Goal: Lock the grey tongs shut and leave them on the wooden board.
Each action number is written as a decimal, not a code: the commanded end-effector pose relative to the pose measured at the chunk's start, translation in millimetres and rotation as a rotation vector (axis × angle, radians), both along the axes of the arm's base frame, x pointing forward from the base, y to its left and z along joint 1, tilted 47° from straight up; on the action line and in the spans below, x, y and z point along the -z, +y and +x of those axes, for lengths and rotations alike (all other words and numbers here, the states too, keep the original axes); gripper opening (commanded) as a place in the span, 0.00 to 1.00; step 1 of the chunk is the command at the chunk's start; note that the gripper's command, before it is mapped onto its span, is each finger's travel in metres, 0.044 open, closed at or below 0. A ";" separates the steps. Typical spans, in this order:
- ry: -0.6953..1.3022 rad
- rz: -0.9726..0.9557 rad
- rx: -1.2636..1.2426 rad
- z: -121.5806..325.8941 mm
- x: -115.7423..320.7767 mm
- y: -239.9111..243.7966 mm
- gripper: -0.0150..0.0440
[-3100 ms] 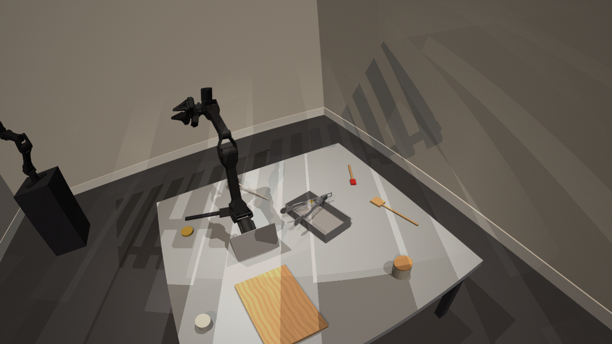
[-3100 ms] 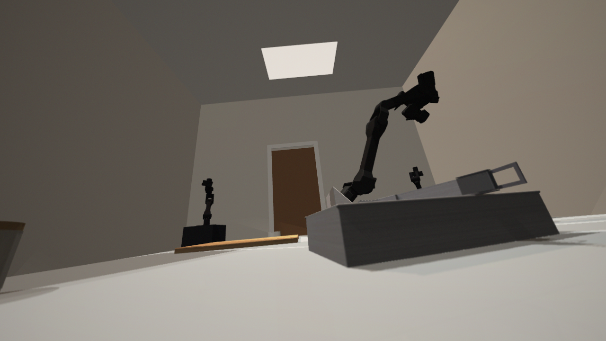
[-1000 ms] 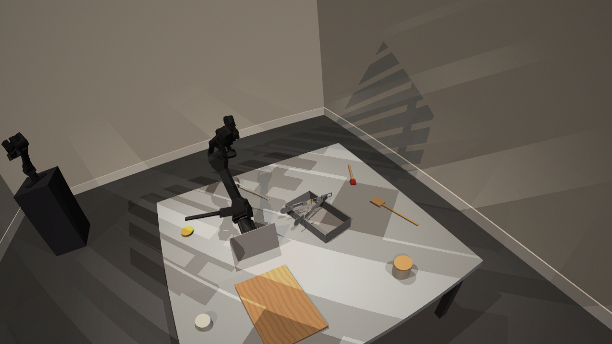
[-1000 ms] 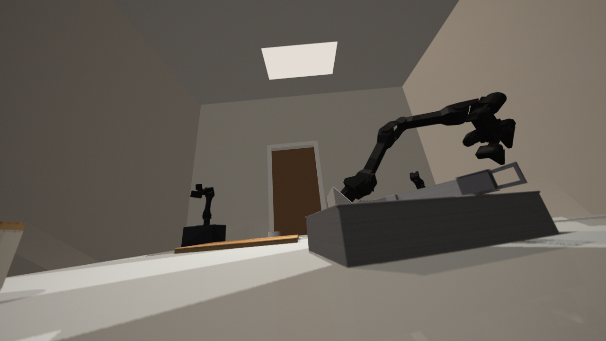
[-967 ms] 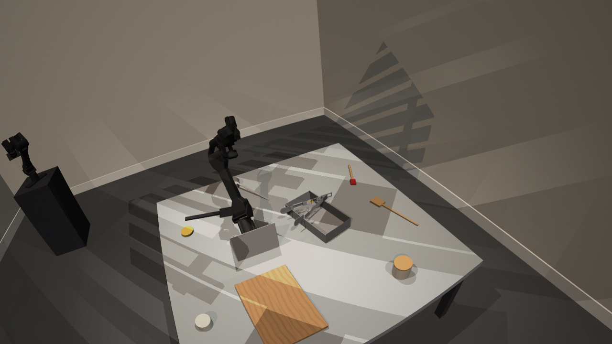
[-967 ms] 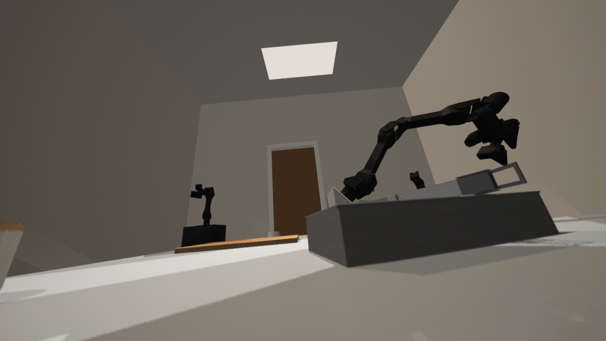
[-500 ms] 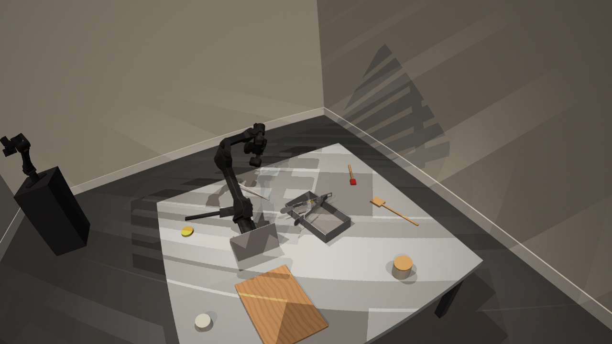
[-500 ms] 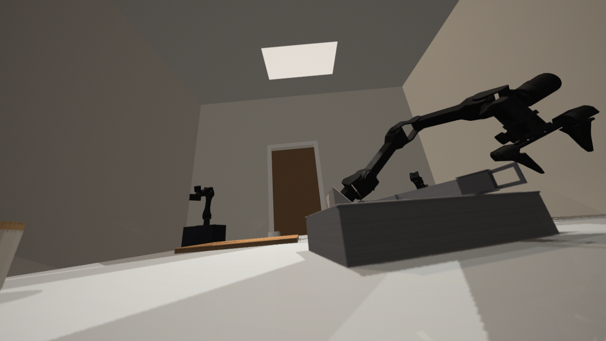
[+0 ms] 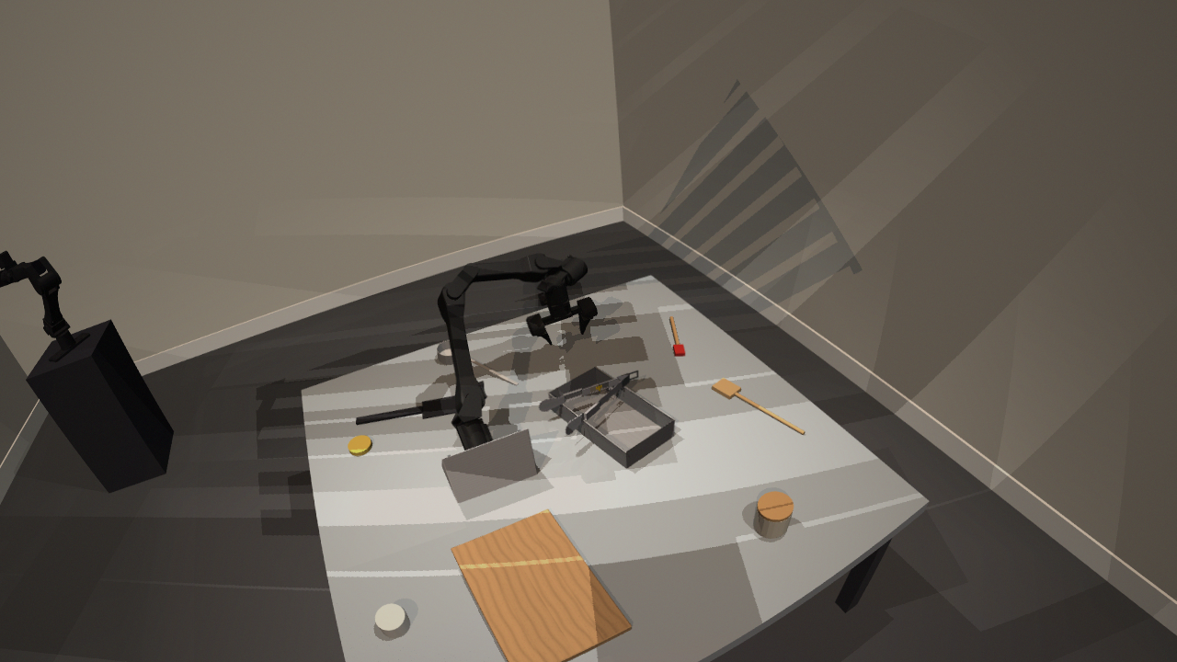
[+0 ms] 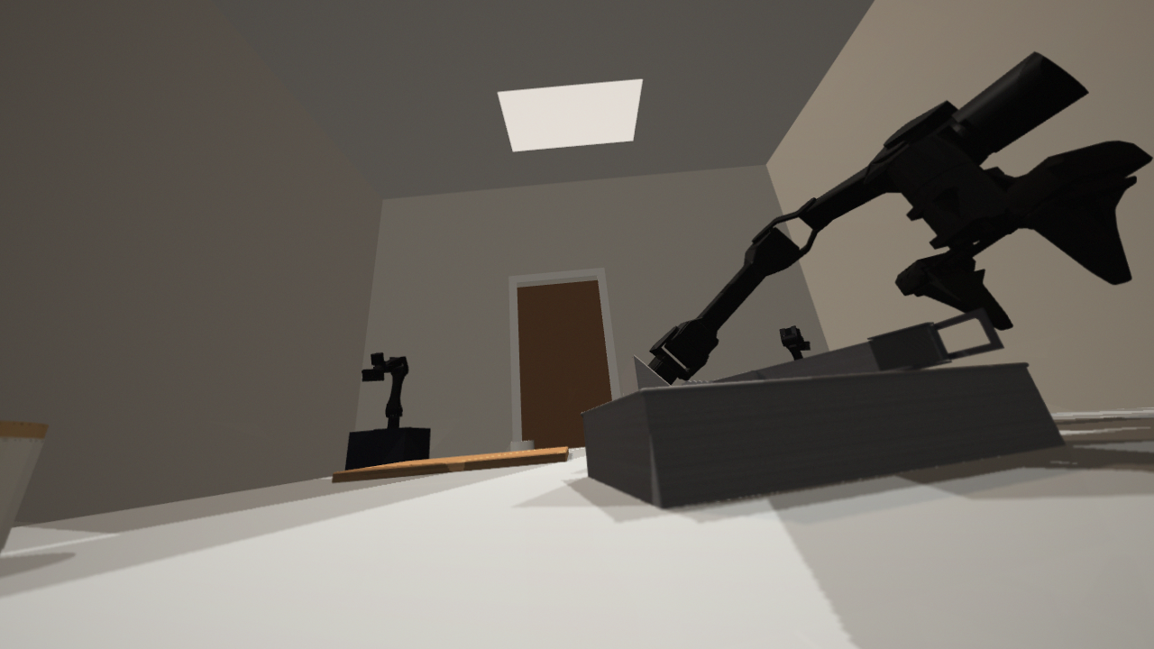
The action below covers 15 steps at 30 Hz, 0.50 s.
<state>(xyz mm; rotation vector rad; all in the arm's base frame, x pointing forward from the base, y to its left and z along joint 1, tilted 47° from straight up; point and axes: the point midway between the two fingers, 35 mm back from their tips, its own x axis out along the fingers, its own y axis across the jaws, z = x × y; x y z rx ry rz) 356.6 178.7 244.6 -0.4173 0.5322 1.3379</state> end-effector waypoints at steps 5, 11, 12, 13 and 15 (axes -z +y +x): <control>0.615 -0.030 0.436 6.4 93.9 -100.3 1.00; 1.022 -0.001 0.708 -14.5 140.4 -158.4 1.00; 1.033 0.000 0.715 -15.3 141.6 -159.9 1.00; 1.033 0.000 0.715 -15.3 141.6 -159.9 1.00; 1.033 0.000 0.715 -15.3 141.6 -159.9 1.00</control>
